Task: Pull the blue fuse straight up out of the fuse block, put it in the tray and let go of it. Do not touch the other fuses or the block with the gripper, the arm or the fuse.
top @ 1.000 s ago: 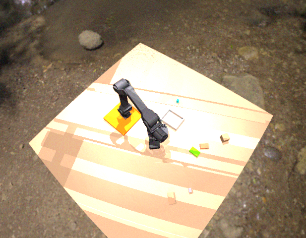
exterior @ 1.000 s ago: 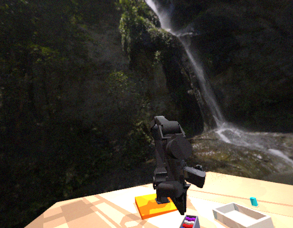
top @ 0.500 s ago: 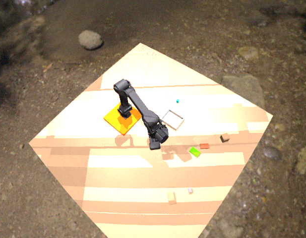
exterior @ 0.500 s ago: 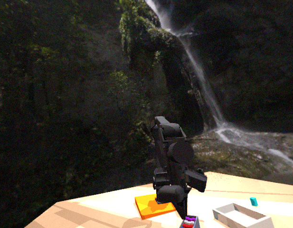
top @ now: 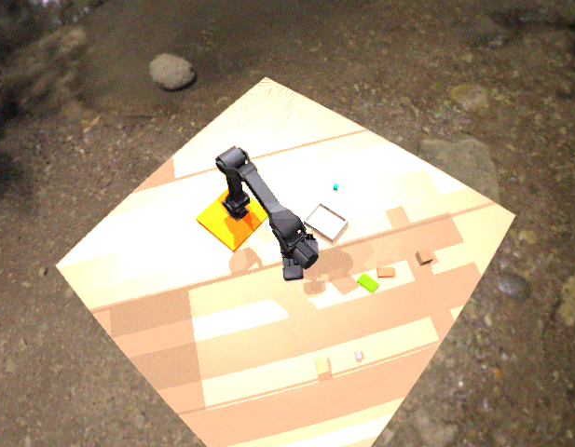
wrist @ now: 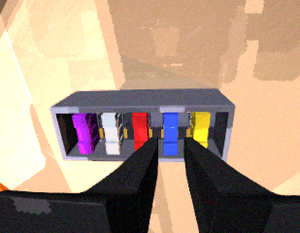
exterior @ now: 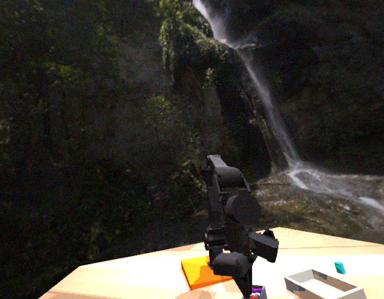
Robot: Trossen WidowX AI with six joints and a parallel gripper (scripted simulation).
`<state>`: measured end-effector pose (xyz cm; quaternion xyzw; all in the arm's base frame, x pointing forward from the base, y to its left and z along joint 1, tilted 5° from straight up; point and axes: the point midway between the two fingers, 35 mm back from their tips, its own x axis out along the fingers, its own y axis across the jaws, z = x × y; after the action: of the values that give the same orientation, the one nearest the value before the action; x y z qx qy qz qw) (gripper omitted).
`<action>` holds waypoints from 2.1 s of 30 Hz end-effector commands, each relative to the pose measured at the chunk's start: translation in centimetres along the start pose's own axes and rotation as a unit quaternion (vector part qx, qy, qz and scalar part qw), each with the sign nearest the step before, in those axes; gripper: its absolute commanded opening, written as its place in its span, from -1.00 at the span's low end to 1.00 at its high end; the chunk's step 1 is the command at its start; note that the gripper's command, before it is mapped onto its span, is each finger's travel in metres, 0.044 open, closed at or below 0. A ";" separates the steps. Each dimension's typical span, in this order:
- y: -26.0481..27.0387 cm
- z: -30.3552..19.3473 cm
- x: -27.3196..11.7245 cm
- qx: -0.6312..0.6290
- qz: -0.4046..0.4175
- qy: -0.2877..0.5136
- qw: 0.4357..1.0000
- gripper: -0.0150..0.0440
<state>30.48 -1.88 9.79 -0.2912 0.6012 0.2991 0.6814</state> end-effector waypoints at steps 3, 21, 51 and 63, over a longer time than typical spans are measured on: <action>0.0 -0.1 0.7 -0.001 0.000 0.003 1.000 -0.24; 0.0 -0.1 1.1 -0.001 0.000 0.003 1.000 -0.24; 0.0 -0.1 1.5 -0.002 0.001 0.001 1.000 -0.49; 0.0 0.0 1.0 -0.002 0.001 0.001 1.000 -0.49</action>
<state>30.60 -1.86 8.65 -0.2916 0.6017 0.3003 0.6802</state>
